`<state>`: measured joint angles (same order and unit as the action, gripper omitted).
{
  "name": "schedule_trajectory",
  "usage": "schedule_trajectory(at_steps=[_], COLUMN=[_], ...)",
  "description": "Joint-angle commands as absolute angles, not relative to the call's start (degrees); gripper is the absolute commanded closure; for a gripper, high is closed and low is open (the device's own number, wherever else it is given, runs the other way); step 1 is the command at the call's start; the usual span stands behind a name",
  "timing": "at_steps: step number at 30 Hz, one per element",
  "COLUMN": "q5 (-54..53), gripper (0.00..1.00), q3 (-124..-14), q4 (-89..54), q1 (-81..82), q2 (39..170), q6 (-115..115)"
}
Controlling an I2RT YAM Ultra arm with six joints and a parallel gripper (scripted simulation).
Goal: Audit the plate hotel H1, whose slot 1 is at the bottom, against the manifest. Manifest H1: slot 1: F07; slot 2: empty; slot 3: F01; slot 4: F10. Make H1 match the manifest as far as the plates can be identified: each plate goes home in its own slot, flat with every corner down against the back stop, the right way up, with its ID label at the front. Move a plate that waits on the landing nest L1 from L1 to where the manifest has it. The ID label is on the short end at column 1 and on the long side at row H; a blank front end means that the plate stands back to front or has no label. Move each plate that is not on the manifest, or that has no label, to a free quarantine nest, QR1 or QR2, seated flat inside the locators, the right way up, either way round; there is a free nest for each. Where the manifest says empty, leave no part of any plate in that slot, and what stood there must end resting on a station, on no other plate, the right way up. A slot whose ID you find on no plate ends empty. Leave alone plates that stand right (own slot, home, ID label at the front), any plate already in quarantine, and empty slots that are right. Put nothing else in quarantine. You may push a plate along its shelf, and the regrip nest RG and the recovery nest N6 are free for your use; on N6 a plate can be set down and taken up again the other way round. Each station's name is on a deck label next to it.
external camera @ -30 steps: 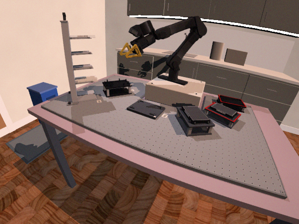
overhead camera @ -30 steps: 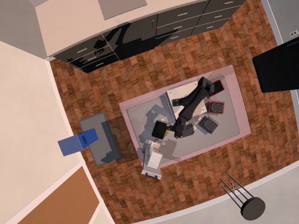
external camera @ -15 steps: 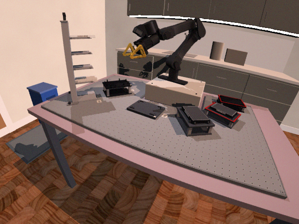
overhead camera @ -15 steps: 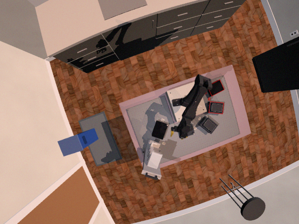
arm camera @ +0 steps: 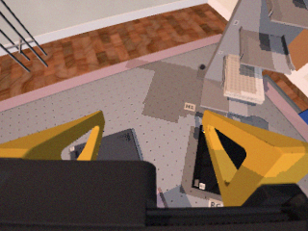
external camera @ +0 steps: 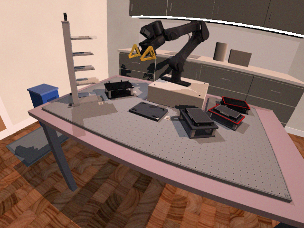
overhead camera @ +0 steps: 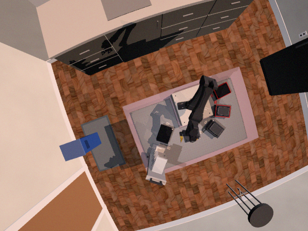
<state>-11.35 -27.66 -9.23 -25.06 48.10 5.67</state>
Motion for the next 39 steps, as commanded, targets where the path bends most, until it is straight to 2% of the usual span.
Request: schedule_trajectory(at_steps=[1, 25, 39], q5=[-13.5, -25.6, -41.1], gripper=[0.0, 0.0, 0.0], q3=[-27.9, -28.8, -32.9], q4=[-10.5, -12.9, -17.4], q1=[-24.9, -18.0, -25.8], q2=[47.7, 48.5, 55.7], q6=[7.0, 15.0, 28.8])
